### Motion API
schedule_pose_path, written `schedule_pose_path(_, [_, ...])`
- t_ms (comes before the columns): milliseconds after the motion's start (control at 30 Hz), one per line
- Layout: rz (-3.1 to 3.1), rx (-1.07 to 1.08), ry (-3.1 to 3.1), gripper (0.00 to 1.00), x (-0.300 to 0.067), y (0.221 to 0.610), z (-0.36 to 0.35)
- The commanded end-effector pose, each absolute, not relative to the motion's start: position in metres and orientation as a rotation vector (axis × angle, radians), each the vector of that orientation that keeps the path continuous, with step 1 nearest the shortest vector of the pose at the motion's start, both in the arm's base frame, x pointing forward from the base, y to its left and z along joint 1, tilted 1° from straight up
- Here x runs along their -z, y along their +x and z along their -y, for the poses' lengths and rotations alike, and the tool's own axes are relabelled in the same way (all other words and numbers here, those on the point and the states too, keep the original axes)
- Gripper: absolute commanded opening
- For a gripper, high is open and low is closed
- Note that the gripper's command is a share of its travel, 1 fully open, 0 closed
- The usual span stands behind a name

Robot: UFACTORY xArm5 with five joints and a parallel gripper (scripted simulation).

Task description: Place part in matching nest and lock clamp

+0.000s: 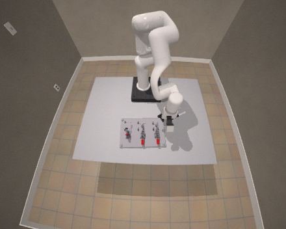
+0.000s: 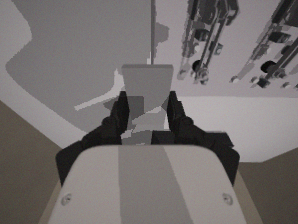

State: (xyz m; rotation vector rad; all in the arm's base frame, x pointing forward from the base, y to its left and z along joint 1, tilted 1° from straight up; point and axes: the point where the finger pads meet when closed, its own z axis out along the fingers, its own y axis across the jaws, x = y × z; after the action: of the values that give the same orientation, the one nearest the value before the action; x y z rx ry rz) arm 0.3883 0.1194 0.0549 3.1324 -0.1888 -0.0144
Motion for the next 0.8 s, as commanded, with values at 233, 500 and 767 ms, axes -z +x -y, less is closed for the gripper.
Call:
schedule_pose_path(233, [0.184,-0.004,3.136,0.0,-0.056,0.38,-0.024])
schedule_pose_path(500, [0.184,-0.01,3.136,0.0,-0.056,0.372,0.047])
schedule_pose_path(767, [0.184,-0.014,3.134,0.0,-0.055,0.365,0.109])
